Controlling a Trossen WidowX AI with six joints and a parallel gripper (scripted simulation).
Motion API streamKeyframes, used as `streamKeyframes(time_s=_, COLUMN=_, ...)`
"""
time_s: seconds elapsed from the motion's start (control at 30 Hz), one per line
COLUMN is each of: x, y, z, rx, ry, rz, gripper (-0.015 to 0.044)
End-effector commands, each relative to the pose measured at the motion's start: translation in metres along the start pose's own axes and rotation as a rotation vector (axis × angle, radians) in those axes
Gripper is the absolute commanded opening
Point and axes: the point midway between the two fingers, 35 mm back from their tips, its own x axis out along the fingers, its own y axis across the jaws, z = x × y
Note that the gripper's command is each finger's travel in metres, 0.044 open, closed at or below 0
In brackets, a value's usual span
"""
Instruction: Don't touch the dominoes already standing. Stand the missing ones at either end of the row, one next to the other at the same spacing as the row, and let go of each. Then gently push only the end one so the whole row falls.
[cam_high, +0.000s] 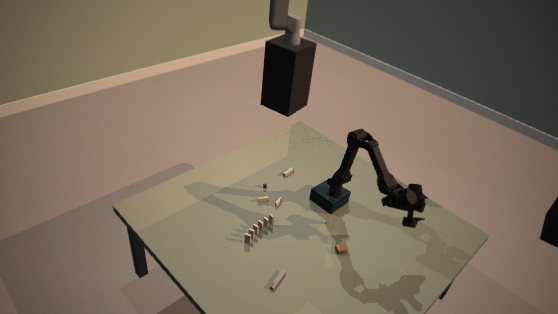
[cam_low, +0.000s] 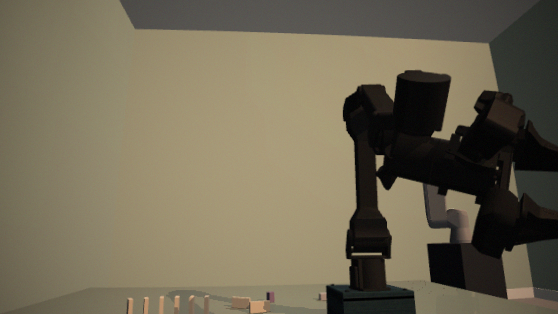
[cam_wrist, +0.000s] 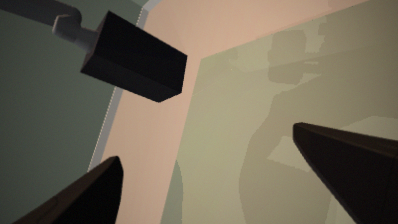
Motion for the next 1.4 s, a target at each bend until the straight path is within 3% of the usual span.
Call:
streamKeyframes(time_s=0.0, x=-0.034, y=-0.031, z=0.009, rx=0.136, ry=-0.076, rz=-0.129, gripper=0.044)
streamKeyframes(time_s=0.13, x=-0.075, y=-0.066, z=0.014, rx=0.312, ry=-0.168, rz=-0.253, gripper=0.044)
streamKeyframes(time_s=0.37, x=-0.184, y=-0.13, z=0.001, rx=0.763, ry=-0.433, rz=-0.491, gripper=0.044)
streamKeyframes(time_s=0.77, x=-0.349, y=-0.167, z=-0.093, rx=1.486, ry=-0.932, rz=-0.757, gripper=0.044)
streamKeyframes(time_s=1.1, x=-0.46, y=-0.139, z=-0.225, rx=2.196, ry=-1.578, rz=-0.758, gripper=0.044)
streamKeyframes(time_s=1.37, x=-0.494, y=-0.071, z=-0.345, rx=2.724, ry=-2.232, rz=-0.534, gripper=0.044)
